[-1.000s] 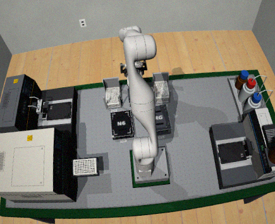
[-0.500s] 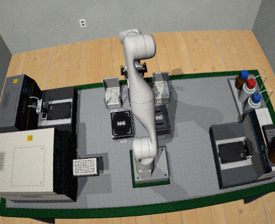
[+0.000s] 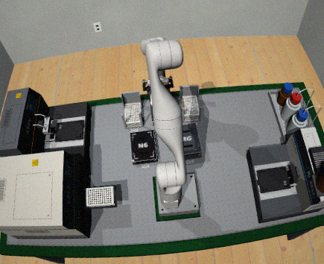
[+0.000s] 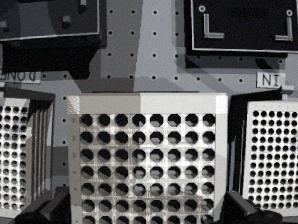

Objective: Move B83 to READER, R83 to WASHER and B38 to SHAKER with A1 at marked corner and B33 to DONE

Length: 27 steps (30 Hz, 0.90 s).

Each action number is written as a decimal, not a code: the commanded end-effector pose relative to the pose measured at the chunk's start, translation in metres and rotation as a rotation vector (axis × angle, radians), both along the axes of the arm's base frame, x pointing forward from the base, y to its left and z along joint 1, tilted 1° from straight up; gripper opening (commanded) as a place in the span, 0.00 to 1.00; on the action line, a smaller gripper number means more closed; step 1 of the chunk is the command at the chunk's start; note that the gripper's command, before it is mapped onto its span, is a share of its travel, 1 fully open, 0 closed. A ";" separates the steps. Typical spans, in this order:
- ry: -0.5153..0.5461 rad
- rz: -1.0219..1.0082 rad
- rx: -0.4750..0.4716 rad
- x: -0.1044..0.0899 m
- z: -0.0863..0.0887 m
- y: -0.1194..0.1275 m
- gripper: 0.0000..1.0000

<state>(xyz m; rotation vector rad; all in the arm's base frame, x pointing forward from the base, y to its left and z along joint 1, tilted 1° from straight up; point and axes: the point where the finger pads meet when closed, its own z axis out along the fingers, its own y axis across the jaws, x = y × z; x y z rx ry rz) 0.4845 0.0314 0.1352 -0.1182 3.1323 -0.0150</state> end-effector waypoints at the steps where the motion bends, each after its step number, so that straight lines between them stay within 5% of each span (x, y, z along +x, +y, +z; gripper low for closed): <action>1: -0.002 0.000 0.000 0.000 -0.005 0.000 0.94; 27: -0.002 0.000 0.000 0.001 -0.034 0.000 0.94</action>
